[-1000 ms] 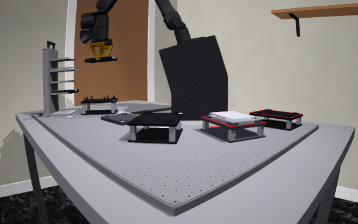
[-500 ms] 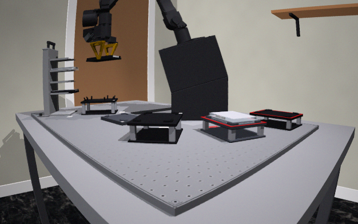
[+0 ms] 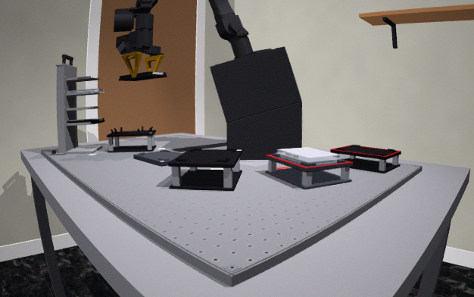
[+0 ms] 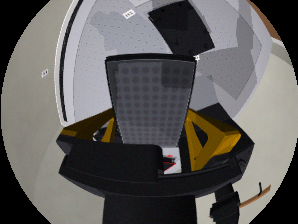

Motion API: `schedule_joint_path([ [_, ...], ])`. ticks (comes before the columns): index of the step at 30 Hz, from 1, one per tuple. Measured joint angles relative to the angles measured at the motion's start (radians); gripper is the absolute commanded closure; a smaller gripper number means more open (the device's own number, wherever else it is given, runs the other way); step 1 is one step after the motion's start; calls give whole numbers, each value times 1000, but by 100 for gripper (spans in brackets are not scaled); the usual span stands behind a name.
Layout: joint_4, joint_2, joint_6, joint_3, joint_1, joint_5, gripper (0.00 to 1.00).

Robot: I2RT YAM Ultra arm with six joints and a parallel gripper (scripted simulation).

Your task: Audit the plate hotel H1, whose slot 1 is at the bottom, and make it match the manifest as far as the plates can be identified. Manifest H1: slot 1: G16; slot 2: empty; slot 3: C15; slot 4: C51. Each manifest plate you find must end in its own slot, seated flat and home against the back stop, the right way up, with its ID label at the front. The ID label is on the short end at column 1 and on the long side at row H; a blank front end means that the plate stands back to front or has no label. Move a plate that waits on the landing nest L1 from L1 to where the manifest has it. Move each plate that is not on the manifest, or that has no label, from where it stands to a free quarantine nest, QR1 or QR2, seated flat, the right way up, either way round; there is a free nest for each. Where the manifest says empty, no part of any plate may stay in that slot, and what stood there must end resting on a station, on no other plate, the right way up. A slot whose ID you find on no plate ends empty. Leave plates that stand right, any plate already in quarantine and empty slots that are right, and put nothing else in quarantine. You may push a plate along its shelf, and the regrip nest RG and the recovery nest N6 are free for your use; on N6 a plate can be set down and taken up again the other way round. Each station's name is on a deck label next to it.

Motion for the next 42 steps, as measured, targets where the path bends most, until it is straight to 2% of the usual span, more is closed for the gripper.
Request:
schedule_joint_path([
  [12,21,-26,237,-51,107,28,14],
  [23,37,-52,534,-115,233,55,14],
  [37,57,-63,705,-162,372,83,14],
  [42,91,-32,723,-179,367,88,14],
])
